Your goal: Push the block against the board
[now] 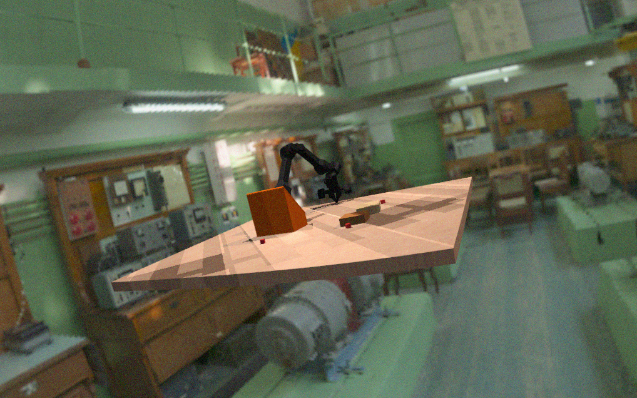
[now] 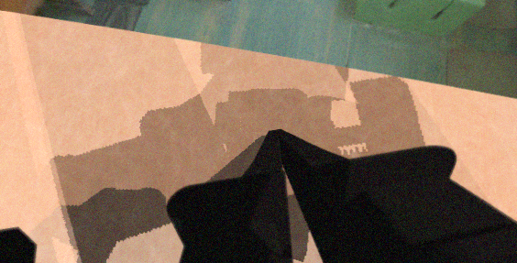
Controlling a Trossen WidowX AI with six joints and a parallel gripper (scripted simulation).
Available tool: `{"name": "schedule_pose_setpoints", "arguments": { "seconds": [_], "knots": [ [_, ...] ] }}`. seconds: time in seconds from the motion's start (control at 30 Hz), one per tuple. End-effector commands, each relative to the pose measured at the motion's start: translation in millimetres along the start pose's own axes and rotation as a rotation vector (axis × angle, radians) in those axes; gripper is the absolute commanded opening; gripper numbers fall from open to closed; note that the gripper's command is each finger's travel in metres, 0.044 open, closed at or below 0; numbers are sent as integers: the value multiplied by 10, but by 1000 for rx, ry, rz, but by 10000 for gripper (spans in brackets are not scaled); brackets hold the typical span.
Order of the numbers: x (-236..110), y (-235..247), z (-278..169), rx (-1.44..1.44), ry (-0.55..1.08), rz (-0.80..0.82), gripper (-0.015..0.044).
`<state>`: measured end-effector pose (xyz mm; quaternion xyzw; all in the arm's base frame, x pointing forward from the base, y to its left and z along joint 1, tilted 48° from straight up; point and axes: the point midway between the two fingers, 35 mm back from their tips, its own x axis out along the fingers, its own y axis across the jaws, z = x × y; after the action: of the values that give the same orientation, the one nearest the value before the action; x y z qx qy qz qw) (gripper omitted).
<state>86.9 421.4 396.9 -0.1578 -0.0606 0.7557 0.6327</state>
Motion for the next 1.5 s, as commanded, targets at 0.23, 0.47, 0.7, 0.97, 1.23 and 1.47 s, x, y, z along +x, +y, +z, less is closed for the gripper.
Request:
{"name": "schedule_pose_setpoints", "arguments": {
  "seconds": [0.23, 0.47, 0.7, 0.97, 1.23, 1.47],
  "knots": [
    [-443, -632, -610, 11, 168, -186, 0],
    [-732, -955, -1020, 2, 283, -268, 0],
    [-1047, -1270, -1490, 18, 401, -334, 0],
    [-1386, -1559, -1916, 76, 493, -400, 0],
    [-1879, -1906, -2398, 177, 588, -497, 0],
    [-2337, -1972, -3034, 390, 678, -541, 0]
  ]
}}
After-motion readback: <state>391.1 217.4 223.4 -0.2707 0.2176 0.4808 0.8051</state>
